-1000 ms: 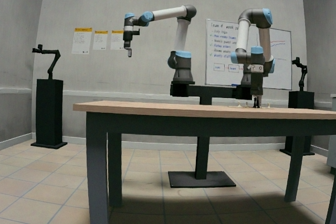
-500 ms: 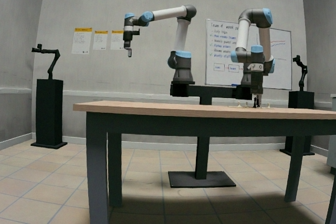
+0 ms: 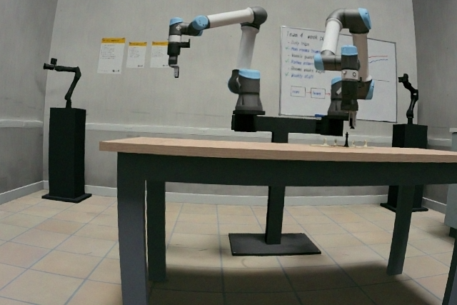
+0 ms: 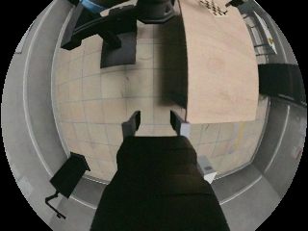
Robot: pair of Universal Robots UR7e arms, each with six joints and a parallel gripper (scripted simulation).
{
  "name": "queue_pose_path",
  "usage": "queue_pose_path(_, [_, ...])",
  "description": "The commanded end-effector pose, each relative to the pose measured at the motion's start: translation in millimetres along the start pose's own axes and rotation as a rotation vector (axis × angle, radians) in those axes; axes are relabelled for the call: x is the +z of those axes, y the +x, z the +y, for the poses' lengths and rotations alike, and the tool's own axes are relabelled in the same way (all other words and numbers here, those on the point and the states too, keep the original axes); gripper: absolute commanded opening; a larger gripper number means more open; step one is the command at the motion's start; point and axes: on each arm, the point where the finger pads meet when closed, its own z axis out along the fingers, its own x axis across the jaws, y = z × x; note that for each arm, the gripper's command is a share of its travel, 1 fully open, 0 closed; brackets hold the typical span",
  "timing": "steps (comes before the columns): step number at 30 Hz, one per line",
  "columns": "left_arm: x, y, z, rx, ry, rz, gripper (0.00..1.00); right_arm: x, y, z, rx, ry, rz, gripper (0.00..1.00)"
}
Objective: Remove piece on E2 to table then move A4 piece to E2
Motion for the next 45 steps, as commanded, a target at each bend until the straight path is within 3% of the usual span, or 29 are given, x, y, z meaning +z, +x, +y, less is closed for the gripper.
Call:
queue_pose_path(1, [-21.1,-0.3,0.0,0.000,0.000,0.000,0.00,-0.4,0.1,0.3,0.000,-0.001,0.000,1.00])
queue_pose_path(16, [-22.8,-4.8,-0.7,-0.002,0.000,0.000,0.00,-0.4,0.1,0.3,0.000,-0.001,0.000,1.00])
queue_pose_path(20, [-23.8,-27.7,-5.4,-0.013,0.000,0.000,0.00,-0.4,0.1,0.3,0.000,-0.001,0.000,1.00])
queue_pose_path(28, [-24.9,-107.2,-33.5,-0.054,0.000,-0.001,0.00,-0.4,0.1,0.3,0.000,-0.001,0.000,1.00])
queue_pose_path(30, [-24.9,-107.2,-33.5,-0.054,0.000,-0.001,0.00,-0.4,0.1,0.3,0.000,-0.001,0.000,1.00])
queue_pose_path(35, [-23.6,-145.6,-55.1,-0.075,0.000,-0.001,0.00,-0.4,0.1,0.3,0.000,-0.001,0.000,1.00])
queue_pose_path(45, [-22.9,-157.7,-63.4,-0.083,0.001,-0.001,0.00,-0.4,0.1,0.3,0.000,-0.001,0.000,1.00])
